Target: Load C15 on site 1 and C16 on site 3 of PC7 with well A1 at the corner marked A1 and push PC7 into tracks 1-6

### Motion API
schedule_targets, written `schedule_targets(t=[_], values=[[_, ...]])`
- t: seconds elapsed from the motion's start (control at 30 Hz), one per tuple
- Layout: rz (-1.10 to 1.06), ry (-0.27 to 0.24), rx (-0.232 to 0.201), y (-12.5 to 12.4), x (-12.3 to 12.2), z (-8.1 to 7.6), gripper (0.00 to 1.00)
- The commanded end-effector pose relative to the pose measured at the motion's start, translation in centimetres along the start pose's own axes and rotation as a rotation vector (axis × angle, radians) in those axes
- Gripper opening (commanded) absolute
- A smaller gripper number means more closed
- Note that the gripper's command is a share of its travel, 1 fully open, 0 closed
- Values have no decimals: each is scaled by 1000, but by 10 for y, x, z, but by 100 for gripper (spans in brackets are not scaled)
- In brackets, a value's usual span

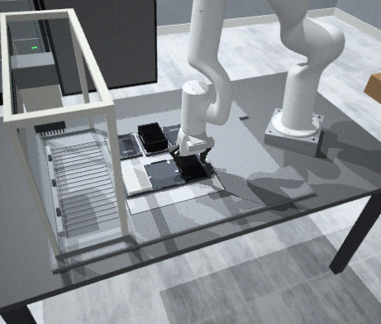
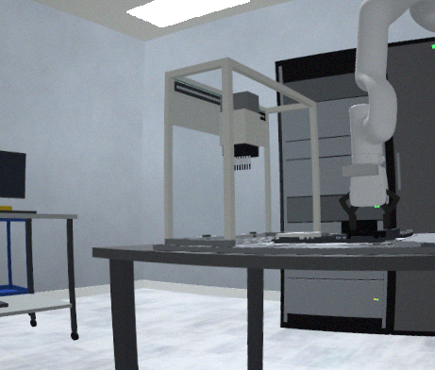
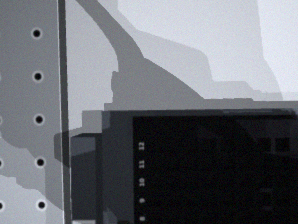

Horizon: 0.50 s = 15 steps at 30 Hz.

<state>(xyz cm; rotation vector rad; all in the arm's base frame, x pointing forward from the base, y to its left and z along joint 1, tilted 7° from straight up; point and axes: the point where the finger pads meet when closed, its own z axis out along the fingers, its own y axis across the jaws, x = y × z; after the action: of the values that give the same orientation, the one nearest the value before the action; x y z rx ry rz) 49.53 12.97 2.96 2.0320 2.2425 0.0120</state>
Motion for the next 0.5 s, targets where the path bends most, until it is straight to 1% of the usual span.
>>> schedule_targets(t=[0.0, 0.47], values=[[0, 1, -1, 1, 0, -7, 100], [0, 1, -1, 1, 0, -27, 100]])
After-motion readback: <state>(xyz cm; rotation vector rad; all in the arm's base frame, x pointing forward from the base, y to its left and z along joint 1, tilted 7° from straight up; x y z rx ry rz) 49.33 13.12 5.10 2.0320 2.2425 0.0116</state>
